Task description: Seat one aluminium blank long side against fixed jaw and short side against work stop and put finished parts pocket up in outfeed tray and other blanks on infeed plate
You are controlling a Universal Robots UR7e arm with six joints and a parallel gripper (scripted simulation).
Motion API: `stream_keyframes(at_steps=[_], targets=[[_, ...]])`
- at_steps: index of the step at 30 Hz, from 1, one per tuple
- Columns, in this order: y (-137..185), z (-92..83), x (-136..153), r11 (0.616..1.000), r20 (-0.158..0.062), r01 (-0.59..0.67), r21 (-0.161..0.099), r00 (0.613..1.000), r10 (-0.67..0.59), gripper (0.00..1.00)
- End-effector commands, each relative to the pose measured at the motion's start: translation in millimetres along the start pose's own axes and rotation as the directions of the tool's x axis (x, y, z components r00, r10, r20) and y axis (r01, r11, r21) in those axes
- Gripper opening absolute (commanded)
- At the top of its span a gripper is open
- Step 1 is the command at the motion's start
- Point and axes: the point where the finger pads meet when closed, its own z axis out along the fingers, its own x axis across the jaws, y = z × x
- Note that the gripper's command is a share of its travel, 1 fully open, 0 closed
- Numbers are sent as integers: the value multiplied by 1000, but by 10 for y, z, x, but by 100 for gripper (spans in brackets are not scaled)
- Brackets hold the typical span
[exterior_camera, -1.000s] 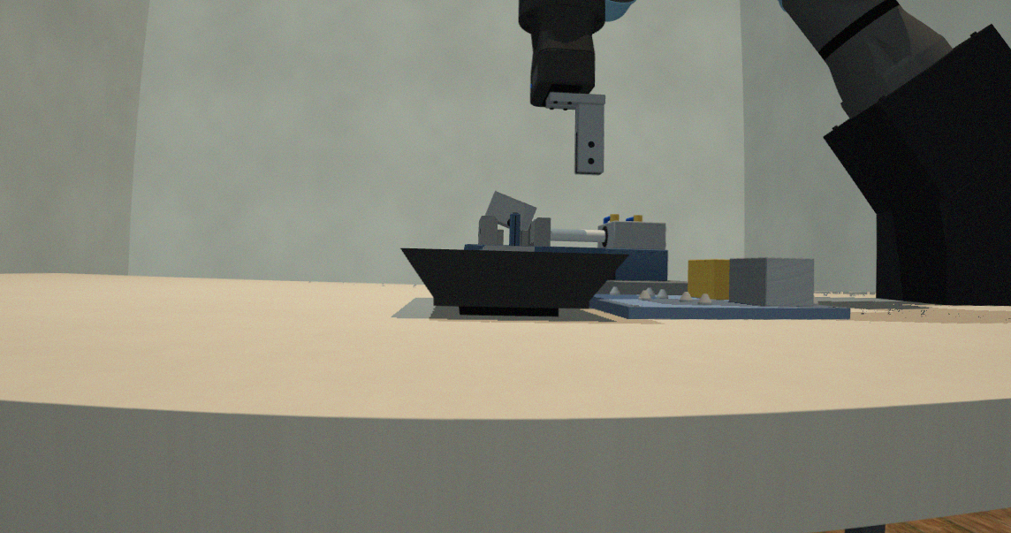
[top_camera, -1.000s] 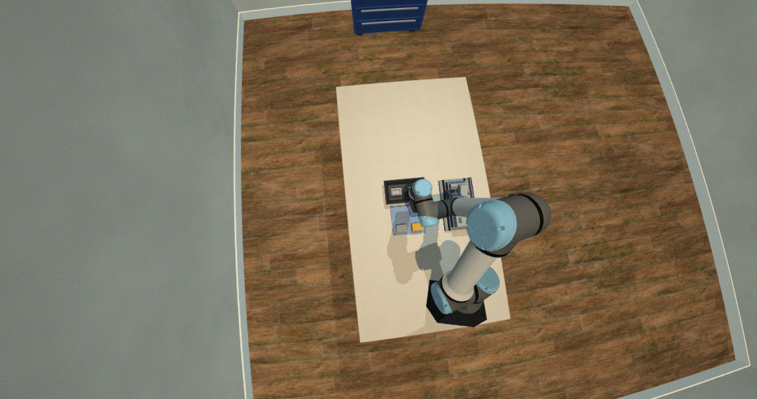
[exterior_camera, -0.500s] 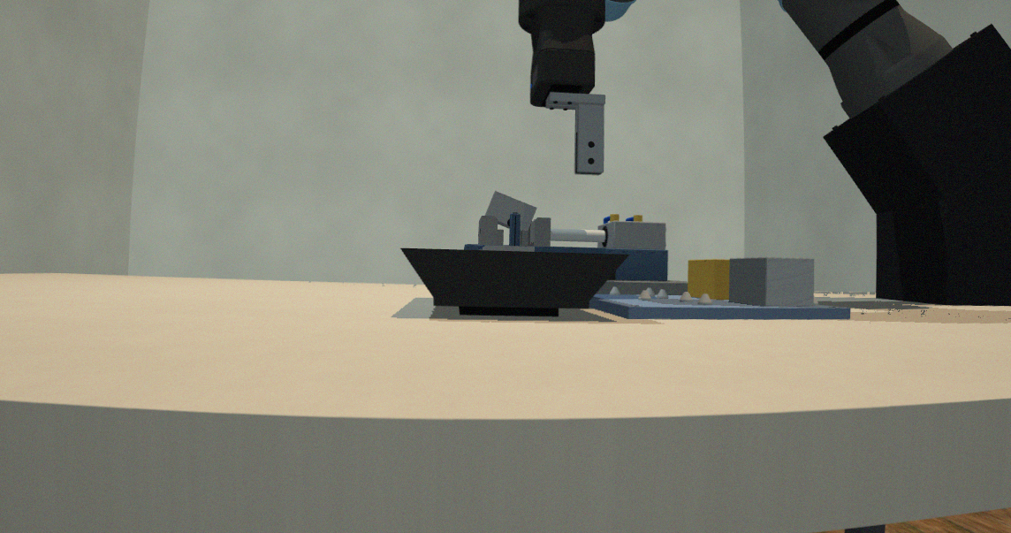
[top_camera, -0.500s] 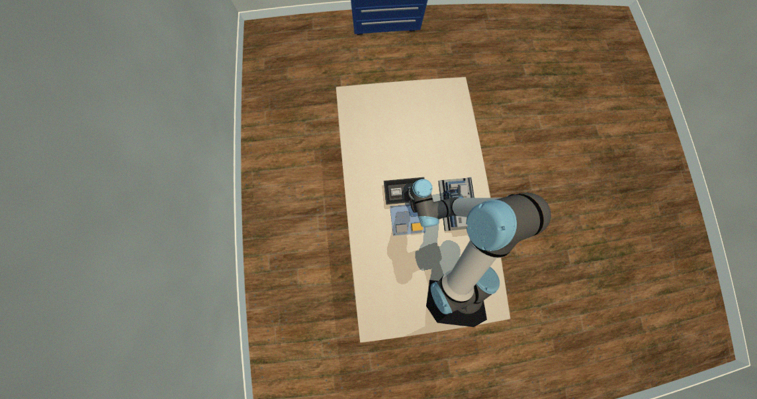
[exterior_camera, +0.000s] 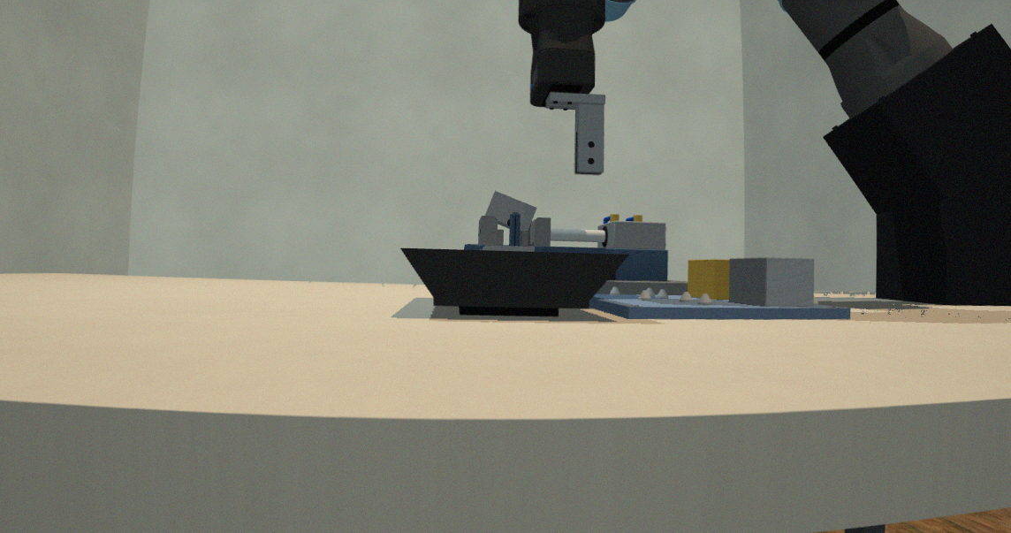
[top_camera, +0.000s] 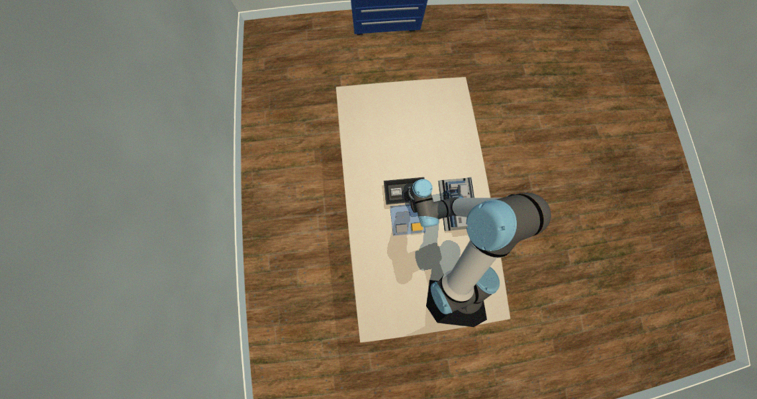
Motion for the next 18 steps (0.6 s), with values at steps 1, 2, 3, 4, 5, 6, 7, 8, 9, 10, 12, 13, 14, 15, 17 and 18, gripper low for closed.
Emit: stream_keyframes(at_steps=[1,2,3,4,5,6,7,8,9,10,12,13,14,15,17,18], targets=[[19,-9,-1,1000,-1,0,-3,1000,0,0],[19,-9,-1,1000,-1,0,-3,1000,0,0],[20,-15,-1,1000,-1,0,-4,1000,0,0],[21,-24,0,1000,-1,0,-4,1000,0,0],[20,-31,1,1000,-1,0,-4,1000,0,0],[19,-40,3,1000,-1,0,-4,1000,0,0],[17,-51,4,1000,-2,0,-4,1000,0,0],[15,-64,7,1000,-2,1,-4,1000,-1,0],[13,-78,8,1000,-2,1,-4,1000,-1,0],[12,-94,7,1000,-2,1,-3,1000,-1,0],[9,-131,6,1000,-1,1,-3,1000,-1,0],[8,-152,6,1000,-1,1,-3,1000,-1,0],[7,-174,6,1000,-1,1,-3,1000,-1,0],[7,-198,6,1000,-1,1,-3,1000,-1,0],[6,-250,6,1000,-1,1,-3,1000,-1,0],[6,-250,6,1000,-1,1,-3,1000,-1,0]])
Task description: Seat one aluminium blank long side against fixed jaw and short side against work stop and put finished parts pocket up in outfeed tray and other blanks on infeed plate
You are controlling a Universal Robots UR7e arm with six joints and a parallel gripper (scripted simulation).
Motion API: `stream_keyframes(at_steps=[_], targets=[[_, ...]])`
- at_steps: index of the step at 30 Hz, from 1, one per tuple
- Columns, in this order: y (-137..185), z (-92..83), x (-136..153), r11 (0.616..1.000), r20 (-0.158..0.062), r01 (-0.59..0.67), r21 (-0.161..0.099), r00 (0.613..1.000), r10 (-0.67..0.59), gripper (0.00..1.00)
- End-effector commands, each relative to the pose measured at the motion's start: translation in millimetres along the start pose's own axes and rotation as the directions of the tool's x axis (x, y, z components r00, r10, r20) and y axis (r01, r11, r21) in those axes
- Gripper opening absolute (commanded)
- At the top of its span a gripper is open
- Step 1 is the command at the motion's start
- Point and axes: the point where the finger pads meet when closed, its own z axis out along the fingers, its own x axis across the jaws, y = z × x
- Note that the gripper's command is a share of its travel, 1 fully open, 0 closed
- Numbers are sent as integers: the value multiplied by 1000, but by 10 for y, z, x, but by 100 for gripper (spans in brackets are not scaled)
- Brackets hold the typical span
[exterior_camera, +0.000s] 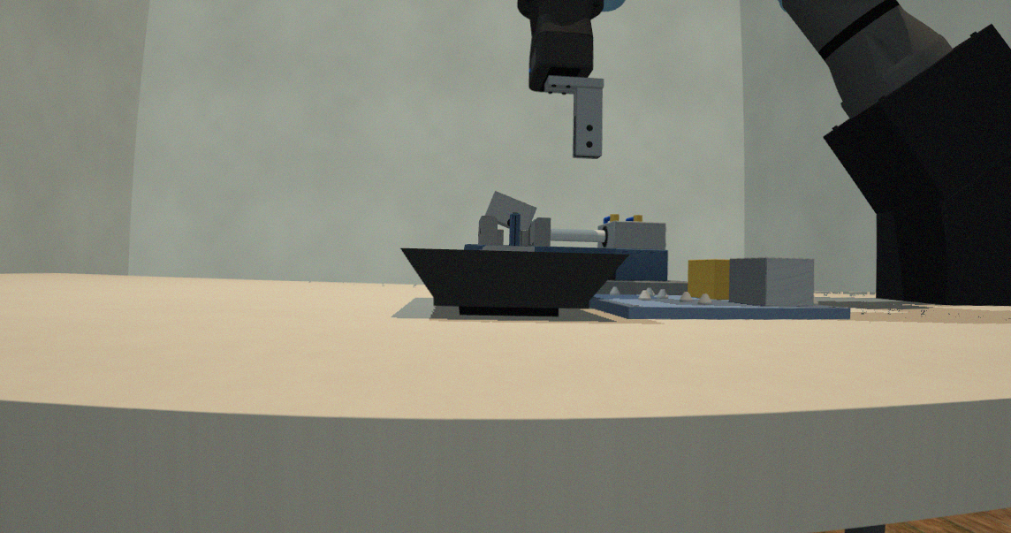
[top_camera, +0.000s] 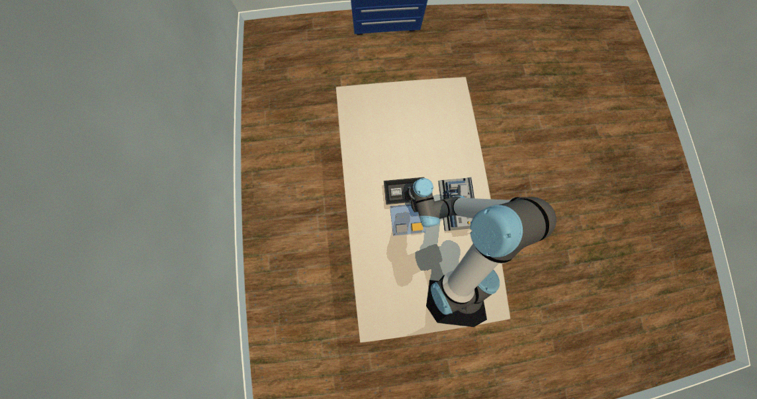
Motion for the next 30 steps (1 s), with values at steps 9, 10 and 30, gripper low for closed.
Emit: stream_keyframes(at_steps=[9,10,30], targets=[[6,-339,5,1000,0,0,-1,1000,0,0],[10,-367,5,1000,0,-1,-2,1000,1,0],[10,-565,-1,1000,0,-2,-1,1000,2,0]])
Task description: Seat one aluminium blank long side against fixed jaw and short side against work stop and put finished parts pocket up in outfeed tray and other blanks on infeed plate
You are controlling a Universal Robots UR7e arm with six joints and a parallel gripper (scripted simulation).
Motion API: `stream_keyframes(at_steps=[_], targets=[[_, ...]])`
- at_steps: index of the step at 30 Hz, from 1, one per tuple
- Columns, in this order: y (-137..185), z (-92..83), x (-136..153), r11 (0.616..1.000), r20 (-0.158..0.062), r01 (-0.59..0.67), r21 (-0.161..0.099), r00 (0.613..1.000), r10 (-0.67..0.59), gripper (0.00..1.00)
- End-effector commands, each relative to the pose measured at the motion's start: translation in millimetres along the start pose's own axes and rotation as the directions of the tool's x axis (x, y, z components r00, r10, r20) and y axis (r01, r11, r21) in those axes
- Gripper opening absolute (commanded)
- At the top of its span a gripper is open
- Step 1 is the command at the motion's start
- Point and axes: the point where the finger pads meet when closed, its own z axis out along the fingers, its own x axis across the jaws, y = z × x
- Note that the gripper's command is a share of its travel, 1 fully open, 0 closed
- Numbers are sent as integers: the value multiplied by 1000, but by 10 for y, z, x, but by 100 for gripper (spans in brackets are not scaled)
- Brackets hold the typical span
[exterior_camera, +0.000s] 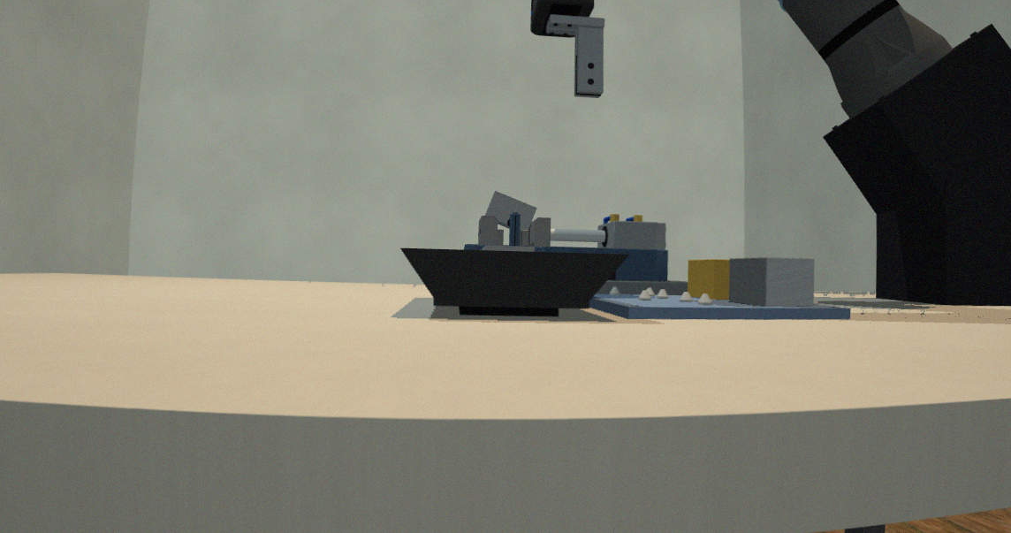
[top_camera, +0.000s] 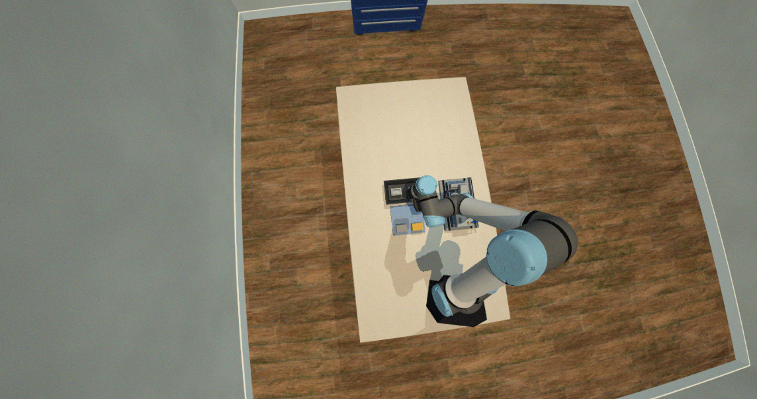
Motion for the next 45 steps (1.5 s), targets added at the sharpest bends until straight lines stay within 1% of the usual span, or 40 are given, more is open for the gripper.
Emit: stream_keyframes(at_steps=[1,5,8,11,15,20,22,25,27,31,40,45], targets=[[27,-24,-1,1000,0,-2,-2,1000,2,0],[54,-9,1,1000,1,-1,1,1000,1,0],[193,-3,3,1000,2,-2,1,1000,2,0],[433,0,14,1000,1,-2,1,1000,2,0],[854,3,22,1000,1,-2,1,1000,2,0],[1288,1,17,1000,1,-2,1,1000,2,0],[1288,1,17,1000,1,-2,1,1000,2,0],[1503,-2,9,1000,1,-2,1,1000,2,0],[1590,-3,5,1000,1,-2,1,1000,2,0],[1646,-4,1,1000,1,-2,1,1000,2,0],[1644,-3,13,1000,1,0,0,1000,0,0],[1636,30,9,1000,1,-1,1,1000,1,0]])
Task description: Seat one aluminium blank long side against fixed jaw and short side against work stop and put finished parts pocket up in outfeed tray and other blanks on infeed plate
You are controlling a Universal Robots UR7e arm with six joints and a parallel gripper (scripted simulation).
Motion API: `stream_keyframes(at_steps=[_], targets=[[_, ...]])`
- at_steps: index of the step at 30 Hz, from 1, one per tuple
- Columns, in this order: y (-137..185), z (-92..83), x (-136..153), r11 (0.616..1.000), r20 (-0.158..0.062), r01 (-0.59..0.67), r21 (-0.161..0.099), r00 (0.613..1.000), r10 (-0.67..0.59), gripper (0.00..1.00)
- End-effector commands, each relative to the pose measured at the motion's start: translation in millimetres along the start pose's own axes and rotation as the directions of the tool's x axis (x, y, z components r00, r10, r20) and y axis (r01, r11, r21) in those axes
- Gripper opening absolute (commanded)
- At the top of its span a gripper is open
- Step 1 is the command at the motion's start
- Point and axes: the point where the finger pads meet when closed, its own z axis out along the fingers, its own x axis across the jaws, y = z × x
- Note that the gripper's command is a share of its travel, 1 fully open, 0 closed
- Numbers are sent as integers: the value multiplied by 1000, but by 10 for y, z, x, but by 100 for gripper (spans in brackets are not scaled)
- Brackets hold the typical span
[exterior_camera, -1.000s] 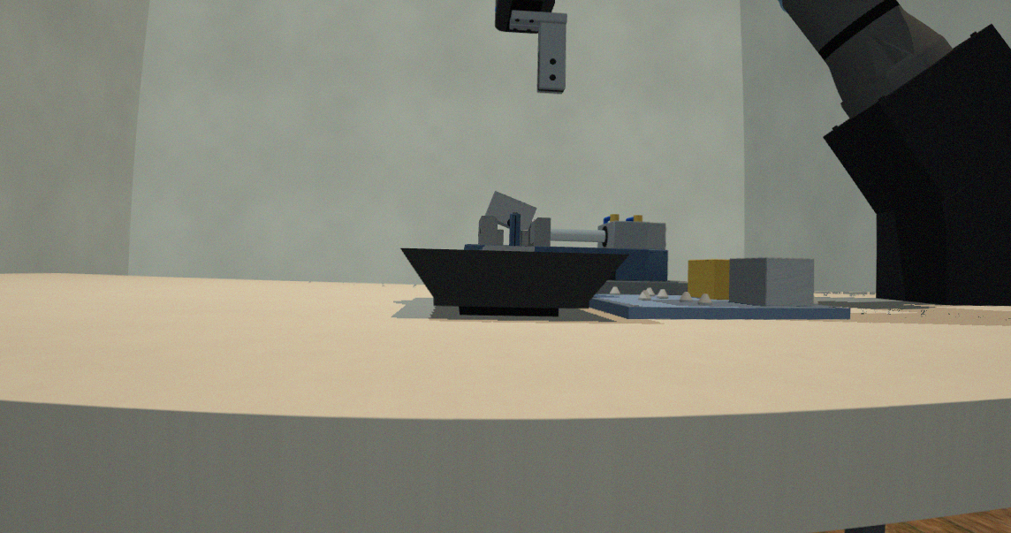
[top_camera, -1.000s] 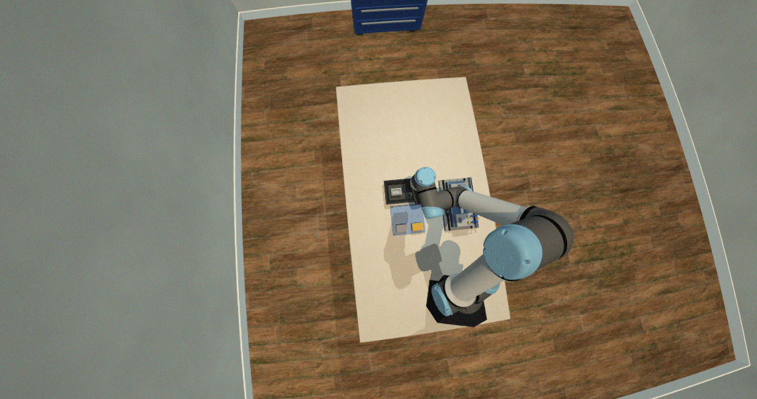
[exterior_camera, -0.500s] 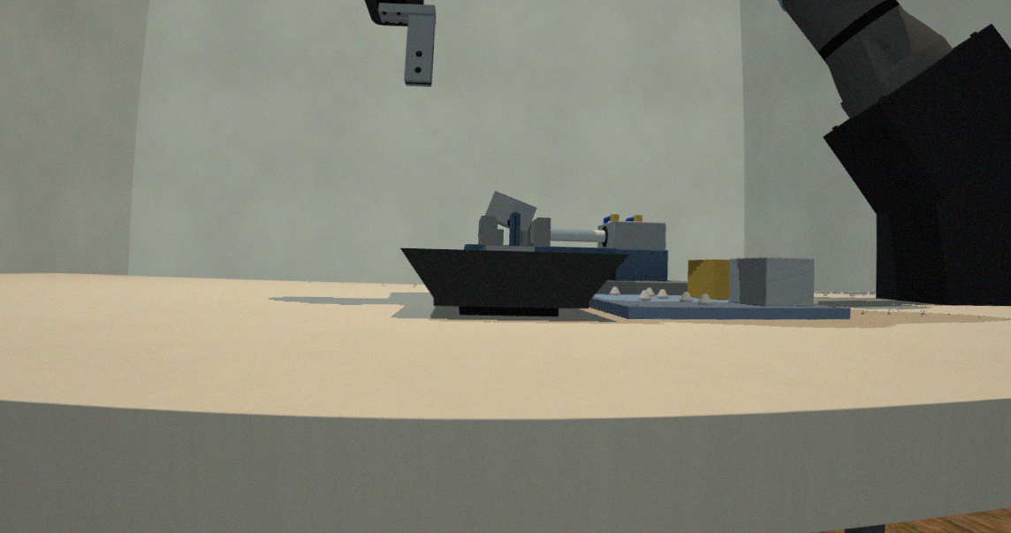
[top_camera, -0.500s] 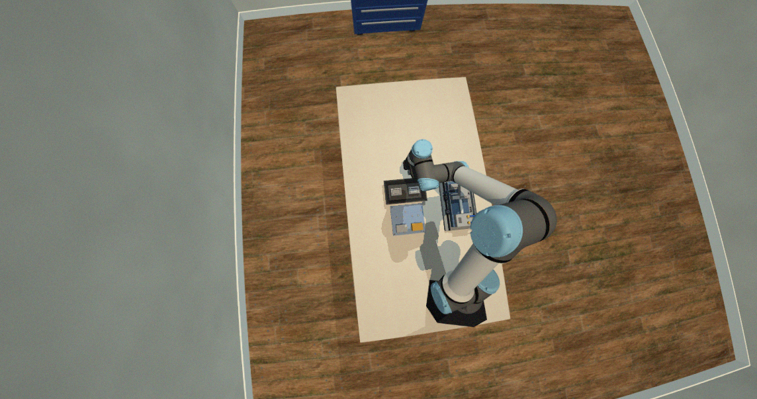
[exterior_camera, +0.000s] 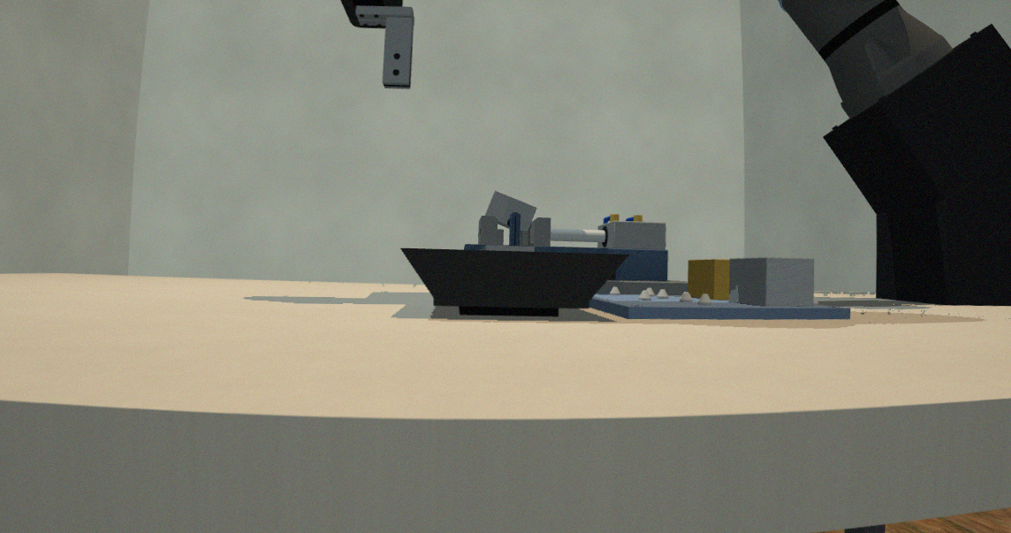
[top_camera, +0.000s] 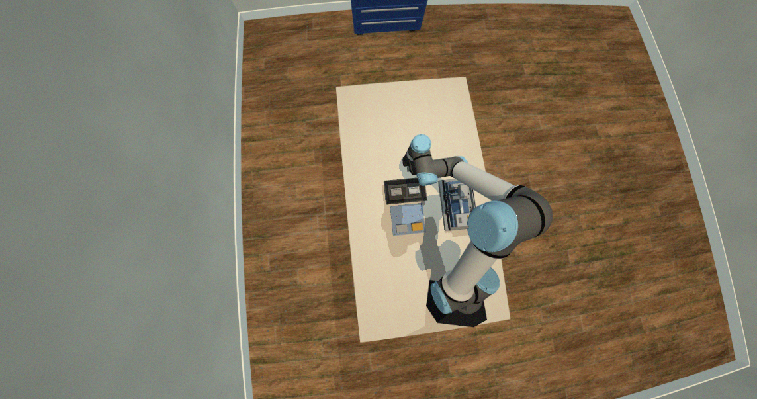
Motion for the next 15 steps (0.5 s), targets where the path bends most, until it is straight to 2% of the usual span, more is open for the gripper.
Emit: stream_keyframes(at_steps=[1,15], targets=[[10,33,2,1000,-1,1,-1,1000,-1,0],[-9,220,-3,1000,0,1,3,1000,-1,0]])
